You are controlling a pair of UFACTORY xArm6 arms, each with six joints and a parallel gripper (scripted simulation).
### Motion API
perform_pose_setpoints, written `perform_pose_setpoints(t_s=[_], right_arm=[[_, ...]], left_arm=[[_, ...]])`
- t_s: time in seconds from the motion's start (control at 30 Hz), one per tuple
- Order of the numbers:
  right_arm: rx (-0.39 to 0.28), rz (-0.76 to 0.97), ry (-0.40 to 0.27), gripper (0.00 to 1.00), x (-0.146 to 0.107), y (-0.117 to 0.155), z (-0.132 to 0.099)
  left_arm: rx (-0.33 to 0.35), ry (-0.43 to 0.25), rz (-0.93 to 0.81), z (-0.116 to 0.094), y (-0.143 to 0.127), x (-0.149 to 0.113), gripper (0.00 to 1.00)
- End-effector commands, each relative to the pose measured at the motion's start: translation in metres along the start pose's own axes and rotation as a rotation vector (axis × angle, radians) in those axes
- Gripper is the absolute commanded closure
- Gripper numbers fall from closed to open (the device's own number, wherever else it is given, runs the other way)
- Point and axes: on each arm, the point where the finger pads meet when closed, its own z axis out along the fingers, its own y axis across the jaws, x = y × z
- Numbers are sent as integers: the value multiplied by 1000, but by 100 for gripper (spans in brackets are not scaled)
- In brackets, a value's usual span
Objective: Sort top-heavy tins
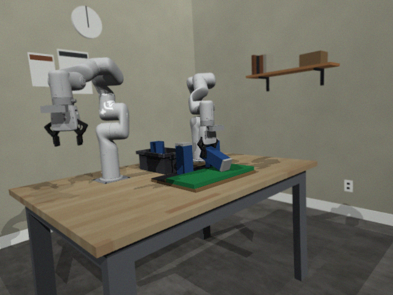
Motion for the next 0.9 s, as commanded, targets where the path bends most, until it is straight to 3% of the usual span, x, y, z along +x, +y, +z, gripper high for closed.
perform_pose_setpoints(t_s=[0.0, 0.87], right_arm=[[0, 0, 4, 0, 1, 0, -2], [0, 0, 4, 0, 1, 0, -2]], left_arm=[[-4, 5, 0, -6, 1, 1, 26], [-4, 5, 0, -18, 1, 1, 26]])
